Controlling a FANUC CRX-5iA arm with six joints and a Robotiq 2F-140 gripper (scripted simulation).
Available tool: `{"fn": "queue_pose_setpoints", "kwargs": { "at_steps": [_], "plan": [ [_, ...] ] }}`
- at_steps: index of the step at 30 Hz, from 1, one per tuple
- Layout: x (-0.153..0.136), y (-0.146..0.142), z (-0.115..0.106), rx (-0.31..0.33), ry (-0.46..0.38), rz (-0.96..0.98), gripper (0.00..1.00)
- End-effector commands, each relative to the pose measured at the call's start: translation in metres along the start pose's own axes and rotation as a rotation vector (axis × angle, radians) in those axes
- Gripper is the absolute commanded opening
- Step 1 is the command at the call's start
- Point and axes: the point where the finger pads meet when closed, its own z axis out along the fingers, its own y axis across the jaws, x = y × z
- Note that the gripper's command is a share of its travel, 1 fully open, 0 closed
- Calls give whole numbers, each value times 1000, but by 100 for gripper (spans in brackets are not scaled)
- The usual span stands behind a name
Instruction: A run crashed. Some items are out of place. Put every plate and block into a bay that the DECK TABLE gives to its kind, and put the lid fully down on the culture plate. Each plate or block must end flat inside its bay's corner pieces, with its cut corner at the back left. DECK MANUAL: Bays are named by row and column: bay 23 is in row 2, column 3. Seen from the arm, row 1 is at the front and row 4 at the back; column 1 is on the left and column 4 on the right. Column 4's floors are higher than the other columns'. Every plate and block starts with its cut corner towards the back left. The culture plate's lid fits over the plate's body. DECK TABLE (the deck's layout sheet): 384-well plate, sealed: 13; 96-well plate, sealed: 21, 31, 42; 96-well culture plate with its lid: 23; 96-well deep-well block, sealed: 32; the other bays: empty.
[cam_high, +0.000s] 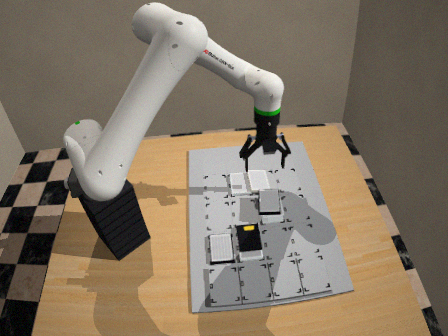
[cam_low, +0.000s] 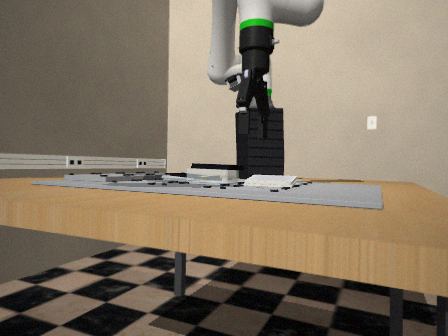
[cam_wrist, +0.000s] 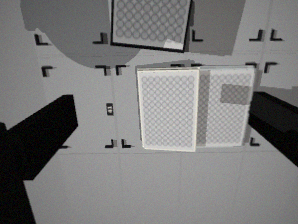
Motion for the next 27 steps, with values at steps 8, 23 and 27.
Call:
{"fn": "queue_pose_setpoints", "kwargs": {
  "at_steps": [8, 23, 27],
  "plan": [
    [0, -1, -1, 2, -1, 0, 100],
    [12, -1, -1, 2, -1, 0, 100],
    [28, -1, -1, 2, -1, 0, 100]
  ]
}}
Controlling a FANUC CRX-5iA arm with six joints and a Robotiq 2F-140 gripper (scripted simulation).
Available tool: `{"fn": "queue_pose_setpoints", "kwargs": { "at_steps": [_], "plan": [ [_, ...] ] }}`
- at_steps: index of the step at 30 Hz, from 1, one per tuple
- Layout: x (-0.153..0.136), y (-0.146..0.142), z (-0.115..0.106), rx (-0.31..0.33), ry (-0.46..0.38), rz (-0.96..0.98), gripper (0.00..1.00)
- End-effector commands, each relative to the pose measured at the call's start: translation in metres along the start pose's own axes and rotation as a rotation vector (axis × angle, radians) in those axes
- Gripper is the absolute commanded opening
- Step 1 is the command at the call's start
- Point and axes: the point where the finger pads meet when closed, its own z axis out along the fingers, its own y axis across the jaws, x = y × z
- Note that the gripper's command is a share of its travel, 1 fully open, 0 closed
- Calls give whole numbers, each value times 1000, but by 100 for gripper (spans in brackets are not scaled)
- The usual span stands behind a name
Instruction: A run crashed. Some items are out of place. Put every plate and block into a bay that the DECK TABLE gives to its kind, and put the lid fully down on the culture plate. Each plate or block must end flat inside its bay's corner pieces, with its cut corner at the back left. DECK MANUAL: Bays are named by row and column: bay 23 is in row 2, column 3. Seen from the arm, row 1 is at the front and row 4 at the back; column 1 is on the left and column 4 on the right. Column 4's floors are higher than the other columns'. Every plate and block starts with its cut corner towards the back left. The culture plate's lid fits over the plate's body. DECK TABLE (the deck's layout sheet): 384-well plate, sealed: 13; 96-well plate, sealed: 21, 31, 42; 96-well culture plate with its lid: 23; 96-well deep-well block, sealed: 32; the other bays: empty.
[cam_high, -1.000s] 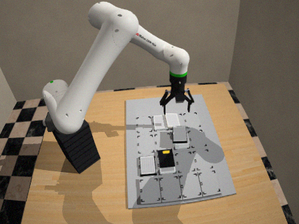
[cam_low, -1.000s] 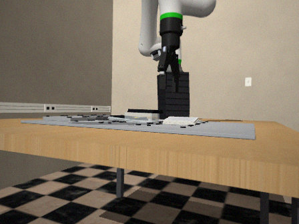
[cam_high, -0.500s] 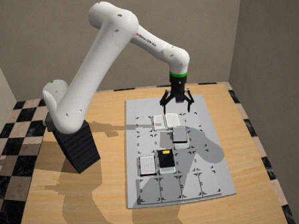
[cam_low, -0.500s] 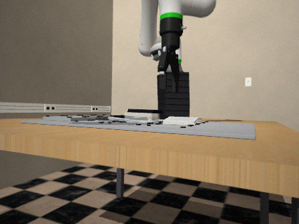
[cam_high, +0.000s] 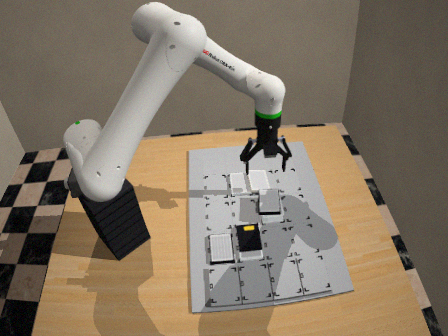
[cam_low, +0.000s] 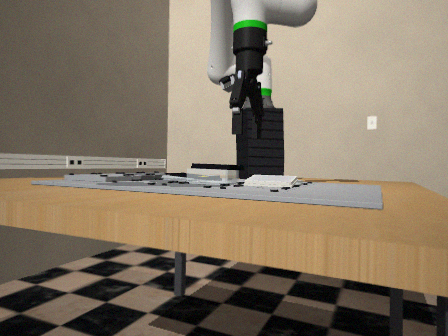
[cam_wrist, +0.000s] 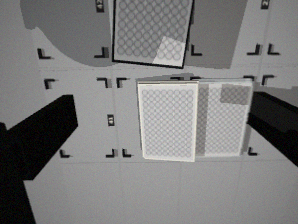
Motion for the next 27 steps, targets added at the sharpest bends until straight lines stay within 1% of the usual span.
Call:
{"fn": "queue_pose_setpoints", "kwargs": {
  "at_steps": [1, 7, 9, 24, 27],
  "plan": [
    [13, -1, -1, 2, -1, -1, 100],
    [37, -1, -1, 2, -1, -1, 100],
    [37, -1, -1, 2, -1, -1, 100],
    [97, -1, -1, 2, -1, -1, 100],
    [101, -1, -1, 2, -1, -1, 100]
  ]
}}
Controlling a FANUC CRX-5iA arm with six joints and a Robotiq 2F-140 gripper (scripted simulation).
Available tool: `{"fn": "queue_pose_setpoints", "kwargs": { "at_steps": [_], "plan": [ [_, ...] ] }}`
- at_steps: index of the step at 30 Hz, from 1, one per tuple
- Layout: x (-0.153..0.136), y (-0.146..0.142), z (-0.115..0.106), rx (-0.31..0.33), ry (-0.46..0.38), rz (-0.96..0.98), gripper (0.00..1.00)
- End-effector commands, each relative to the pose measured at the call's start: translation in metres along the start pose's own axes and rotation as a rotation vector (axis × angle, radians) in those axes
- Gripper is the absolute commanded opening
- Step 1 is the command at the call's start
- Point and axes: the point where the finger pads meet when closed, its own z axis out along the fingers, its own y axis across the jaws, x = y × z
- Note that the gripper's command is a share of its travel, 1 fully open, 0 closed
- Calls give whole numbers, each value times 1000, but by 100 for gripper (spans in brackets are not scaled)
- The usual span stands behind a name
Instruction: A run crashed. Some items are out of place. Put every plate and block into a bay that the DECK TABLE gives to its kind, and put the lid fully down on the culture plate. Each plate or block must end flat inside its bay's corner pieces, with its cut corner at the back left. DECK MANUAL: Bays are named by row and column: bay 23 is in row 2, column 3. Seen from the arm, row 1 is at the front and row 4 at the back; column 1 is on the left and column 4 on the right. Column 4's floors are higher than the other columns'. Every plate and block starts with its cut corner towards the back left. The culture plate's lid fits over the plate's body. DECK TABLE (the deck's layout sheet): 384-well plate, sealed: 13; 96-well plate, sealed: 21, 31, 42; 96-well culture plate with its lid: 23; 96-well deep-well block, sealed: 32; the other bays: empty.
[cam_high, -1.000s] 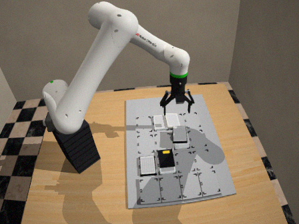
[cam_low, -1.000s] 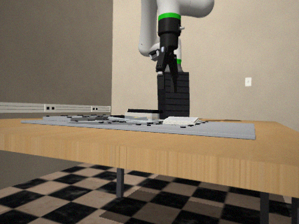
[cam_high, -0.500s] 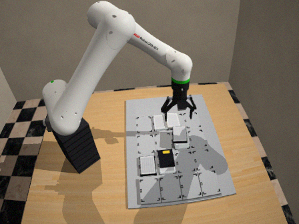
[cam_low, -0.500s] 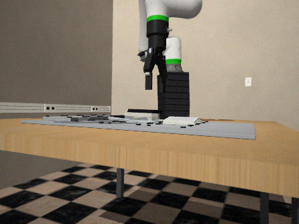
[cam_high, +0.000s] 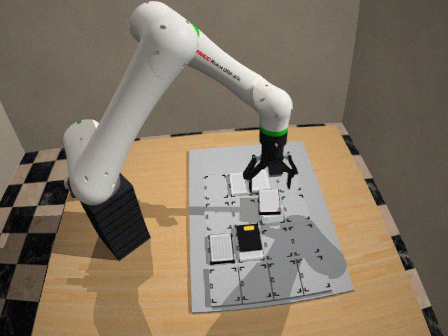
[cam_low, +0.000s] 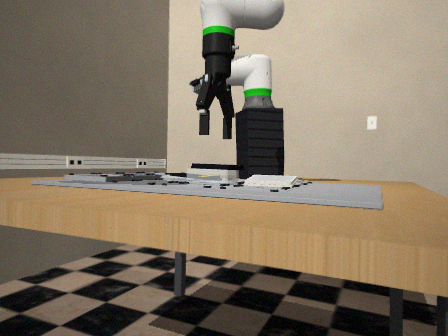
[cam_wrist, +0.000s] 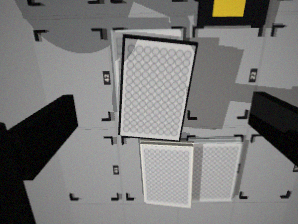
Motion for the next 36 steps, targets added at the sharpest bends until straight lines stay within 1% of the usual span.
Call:
{"fn": "queue_pose_setpoints", "kwargs": {
  "at_steps": [1, 11, 36],
  "plan": [
    [9, -1, -1, 2, -1, -1, 100],
    [49, -1, -1, 2, -1, -1, 100],
    [49, -1, -1, 2, -1, -1, 100]
  ]
}}
